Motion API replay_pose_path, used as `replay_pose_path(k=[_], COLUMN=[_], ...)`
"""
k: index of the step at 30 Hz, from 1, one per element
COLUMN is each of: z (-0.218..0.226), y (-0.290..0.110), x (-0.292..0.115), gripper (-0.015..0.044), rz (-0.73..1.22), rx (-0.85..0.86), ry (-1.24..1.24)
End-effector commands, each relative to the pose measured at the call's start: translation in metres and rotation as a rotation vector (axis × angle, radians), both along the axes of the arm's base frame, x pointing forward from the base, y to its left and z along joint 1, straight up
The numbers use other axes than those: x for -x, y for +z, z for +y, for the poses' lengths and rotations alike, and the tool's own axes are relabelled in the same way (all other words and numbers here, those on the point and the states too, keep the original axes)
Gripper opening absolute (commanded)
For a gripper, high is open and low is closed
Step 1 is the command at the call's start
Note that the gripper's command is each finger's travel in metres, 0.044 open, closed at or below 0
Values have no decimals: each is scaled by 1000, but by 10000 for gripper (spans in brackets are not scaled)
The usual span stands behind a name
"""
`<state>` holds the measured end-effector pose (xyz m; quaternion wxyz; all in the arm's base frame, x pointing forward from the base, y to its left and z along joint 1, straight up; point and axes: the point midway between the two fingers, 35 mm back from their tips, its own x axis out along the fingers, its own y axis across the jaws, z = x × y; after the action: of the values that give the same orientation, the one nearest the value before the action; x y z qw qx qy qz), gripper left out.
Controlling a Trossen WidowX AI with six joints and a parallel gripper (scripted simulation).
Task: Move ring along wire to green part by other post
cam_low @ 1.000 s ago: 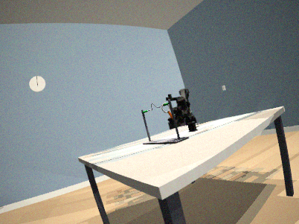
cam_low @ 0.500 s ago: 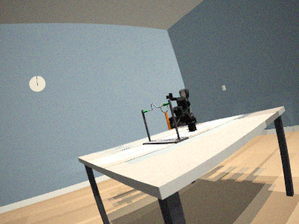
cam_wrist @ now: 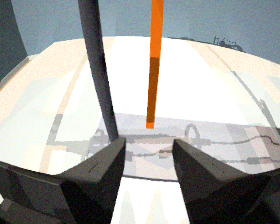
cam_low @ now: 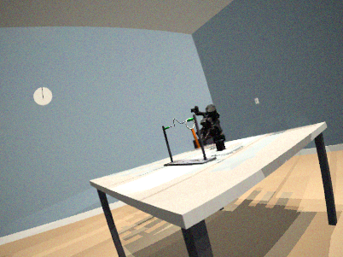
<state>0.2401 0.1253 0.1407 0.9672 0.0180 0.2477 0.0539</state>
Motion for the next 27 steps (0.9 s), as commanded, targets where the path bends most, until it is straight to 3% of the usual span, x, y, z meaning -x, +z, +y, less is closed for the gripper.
replay_pose_path(k=[1,19,27], z=[-2,-2,-9], y=[3,3,26], x=[5,5,48], gripper=[160,160,370], rz=[-1,-1,-1], rx=[-4,-4,1], ry=[-7,-7,1])
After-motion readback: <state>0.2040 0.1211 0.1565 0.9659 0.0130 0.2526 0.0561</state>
